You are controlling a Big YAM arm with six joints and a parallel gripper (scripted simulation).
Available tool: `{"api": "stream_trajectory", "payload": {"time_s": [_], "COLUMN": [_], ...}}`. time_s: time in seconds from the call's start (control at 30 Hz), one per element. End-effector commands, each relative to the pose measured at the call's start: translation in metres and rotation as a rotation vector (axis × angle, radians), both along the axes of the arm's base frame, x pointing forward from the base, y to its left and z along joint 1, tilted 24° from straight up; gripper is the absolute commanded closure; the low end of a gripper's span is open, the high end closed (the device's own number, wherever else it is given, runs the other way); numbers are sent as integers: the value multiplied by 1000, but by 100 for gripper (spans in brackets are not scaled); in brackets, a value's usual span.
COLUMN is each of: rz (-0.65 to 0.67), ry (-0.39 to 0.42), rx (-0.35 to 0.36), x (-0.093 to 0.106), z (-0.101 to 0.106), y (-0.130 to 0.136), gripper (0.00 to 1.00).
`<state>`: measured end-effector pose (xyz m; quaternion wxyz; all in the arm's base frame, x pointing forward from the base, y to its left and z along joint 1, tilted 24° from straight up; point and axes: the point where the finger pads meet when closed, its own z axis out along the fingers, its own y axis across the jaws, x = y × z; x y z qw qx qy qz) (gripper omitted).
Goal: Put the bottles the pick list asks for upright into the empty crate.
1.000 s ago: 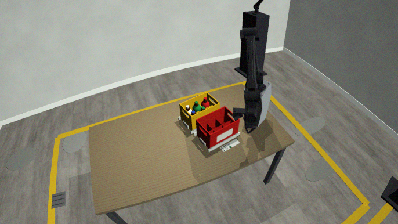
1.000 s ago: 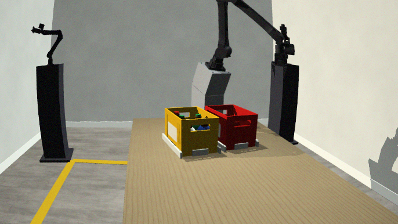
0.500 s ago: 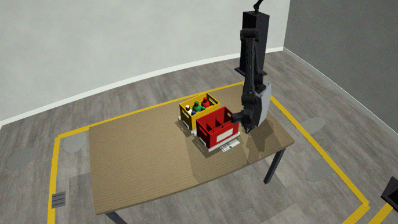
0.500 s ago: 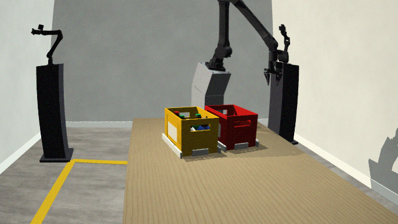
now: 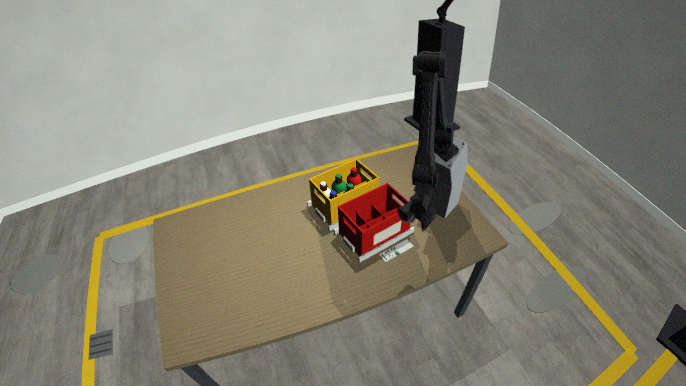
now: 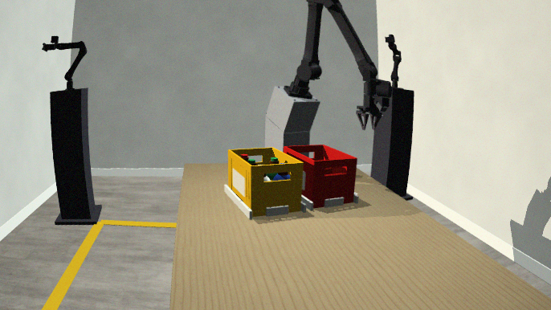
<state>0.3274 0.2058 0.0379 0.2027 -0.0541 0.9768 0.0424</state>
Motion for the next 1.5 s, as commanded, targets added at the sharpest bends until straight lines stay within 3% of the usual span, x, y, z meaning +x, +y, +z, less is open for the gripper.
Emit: {"api": "stream_trajectory", "payload": {"time_s": [0.0, 0.1, 0.2, 0.3, 0.33, 1.47], "rz": [144, 216, 289, 316, 382, 1248], "ry": [-17, -24, -55, -57, -69, -175], "rx": [-58, -91, -116, -129, -155, -540], "x": [5, 5, 15, 15, 14, 15], "z": [-20, -21, -2, -2, -3, -2], "y": [-12, -13, -6, -7, -7, -6], "gripper": [39, 39, 39, 39, 39, 39]}}
